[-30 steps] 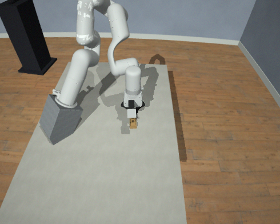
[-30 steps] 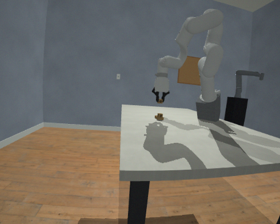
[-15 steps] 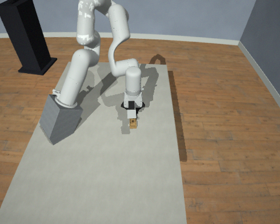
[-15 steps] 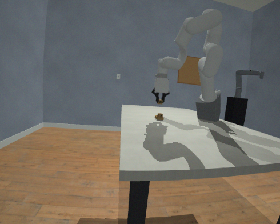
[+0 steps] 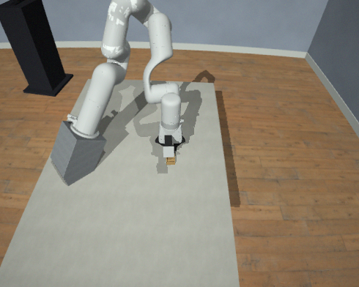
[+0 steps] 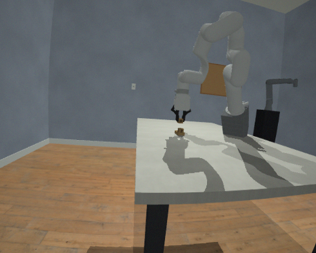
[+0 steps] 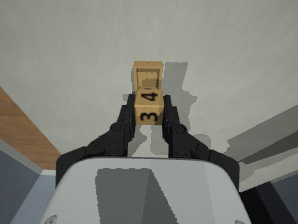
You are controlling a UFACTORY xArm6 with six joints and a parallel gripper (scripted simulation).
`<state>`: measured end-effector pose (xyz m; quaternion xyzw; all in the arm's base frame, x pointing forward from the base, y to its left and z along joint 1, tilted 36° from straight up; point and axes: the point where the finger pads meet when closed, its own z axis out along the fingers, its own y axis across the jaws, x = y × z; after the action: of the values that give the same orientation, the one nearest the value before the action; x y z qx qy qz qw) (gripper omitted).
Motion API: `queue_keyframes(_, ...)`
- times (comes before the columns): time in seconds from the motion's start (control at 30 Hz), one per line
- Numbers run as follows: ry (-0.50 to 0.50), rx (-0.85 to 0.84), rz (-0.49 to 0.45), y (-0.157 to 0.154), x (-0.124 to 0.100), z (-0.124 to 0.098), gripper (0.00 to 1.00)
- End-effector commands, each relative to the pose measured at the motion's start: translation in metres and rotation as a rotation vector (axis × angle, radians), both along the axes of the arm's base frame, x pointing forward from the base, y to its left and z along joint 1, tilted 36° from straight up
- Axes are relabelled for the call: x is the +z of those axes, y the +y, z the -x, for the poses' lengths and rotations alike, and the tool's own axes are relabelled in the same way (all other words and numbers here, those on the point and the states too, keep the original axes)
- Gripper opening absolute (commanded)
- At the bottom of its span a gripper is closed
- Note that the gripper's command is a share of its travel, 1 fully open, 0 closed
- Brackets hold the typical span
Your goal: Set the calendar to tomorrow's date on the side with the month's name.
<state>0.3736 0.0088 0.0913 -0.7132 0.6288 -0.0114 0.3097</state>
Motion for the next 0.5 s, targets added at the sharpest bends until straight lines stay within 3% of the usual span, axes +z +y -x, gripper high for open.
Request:
queue_keyframes(0.0, -0.007, -0.001, -0.001, 0.0051, -0.0092, -0.0074, 0.27)
queue_keyframes(0.47, -0.007, -0.001, -0.001, 0.0098, -0.0174, -0.0117, 0.27)
